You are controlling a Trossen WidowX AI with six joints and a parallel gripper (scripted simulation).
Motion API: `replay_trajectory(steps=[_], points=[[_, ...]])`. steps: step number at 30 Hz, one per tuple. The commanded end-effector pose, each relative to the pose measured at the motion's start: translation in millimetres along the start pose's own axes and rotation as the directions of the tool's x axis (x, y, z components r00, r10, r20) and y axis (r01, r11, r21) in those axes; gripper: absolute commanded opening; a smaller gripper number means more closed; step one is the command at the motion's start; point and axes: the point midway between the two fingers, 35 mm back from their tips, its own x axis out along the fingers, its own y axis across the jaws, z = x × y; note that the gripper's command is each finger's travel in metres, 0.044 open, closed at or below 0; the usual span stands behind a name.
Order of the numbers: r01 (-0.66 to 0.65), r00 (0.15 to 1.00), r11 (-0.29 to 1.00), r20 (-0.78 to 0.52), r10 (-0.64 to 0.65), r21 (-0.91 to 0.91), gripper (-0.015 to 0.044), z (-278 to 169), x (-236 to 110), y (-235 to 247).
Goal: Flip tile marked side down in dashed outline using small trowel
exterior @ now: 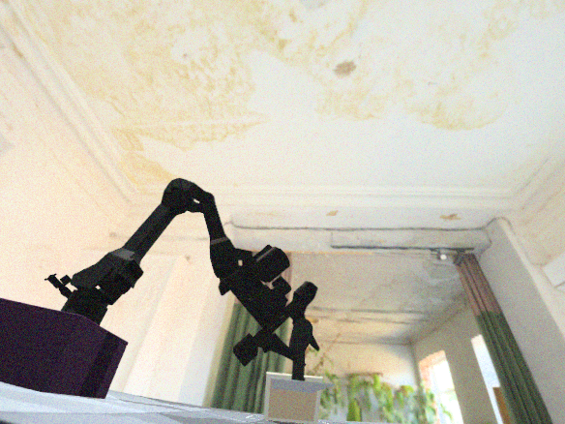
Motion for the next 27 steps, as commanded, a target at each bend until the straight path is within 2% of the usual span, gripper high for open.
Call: replay_trajectory(steps=[1,16,22,27], points=[[-0.023,1.000,1.000,-0.004,0.023,0.004,0.0000,-13.8,-6.0,13.0],[-0.023,1.000,1.000,-0.006,0.023,0.007,0.0000,-59.1,-4.9,12.0],[-0.023,1.000,1.000,-0.006,0.023,0.007,0.0000,-58.8,-5.0,12.2],[-0.021,1.000,1.000,-0.005,0.021,0.006,0.0000,-34.8,-11.4,22.0]])
